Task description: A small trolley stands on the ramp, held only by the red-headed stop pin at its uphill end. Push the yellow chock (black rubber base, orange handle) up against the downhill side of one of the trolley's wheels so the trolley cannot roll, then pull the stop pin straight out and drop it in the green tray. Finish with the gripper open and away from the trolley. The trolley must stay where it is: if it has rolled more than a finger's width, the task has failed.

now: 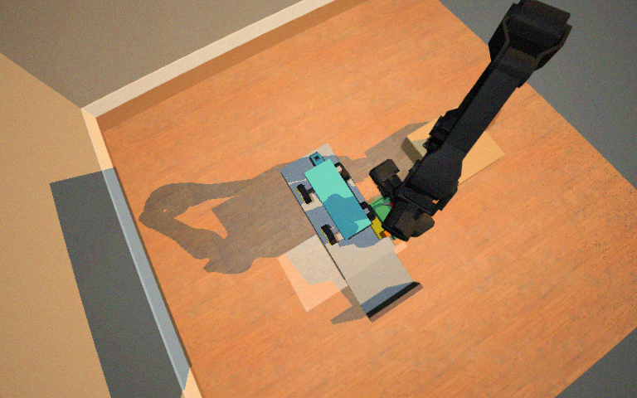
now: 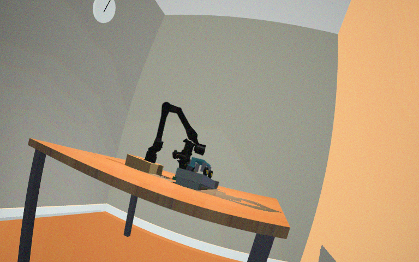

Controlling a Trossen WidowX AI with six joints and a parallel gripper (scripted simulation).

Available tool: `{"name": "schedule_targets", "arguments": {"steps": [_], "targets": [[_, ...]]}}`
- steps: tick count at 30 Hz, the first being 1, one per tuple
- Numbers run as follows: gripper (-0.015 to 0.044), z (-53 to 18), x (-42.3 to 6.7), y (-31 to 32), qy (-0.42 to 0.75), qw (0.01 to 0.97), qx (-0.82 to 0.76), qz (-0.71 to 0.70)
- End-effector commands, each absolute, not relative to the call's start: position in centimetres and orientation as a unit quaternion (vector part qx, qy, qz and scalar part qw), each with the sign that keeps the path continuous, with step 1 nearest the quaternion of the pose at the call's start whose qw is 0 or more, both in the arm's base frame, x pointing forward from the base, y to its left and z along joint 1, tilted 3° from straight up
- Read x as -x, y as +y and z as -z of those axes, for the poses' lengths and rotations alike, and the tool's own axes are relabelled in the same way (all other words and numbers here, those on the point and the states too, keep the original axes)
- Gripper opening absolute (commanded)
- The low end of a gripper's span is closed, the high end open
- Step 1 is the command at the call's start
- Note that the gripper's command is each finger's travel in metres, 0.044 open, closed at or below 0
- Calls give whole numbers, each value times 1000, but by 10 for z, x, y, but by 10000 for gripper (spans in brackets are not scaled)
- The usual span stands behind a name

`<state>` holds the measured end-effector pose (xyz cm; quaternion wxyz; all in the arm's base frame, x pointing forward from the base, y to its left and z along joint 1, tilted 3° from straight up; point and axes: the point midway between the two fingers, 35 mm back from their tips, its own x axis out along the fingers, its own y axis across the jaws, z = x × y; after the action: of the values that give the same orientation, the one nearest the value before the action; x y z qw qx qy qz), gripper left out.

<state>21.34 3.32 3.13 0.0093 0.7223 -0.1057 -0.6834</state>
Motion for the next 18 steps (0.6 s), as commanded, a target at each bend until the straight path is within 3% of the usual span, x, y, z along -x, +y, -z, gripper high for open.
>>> {"name": "schedule_targets", "arguments": {"steps": [1, 18], "targets": [[190, -31, -214, 35, -109, 9, -724, 681], [190, -26, -215, 46, -108, 9, -724, 682]]}}
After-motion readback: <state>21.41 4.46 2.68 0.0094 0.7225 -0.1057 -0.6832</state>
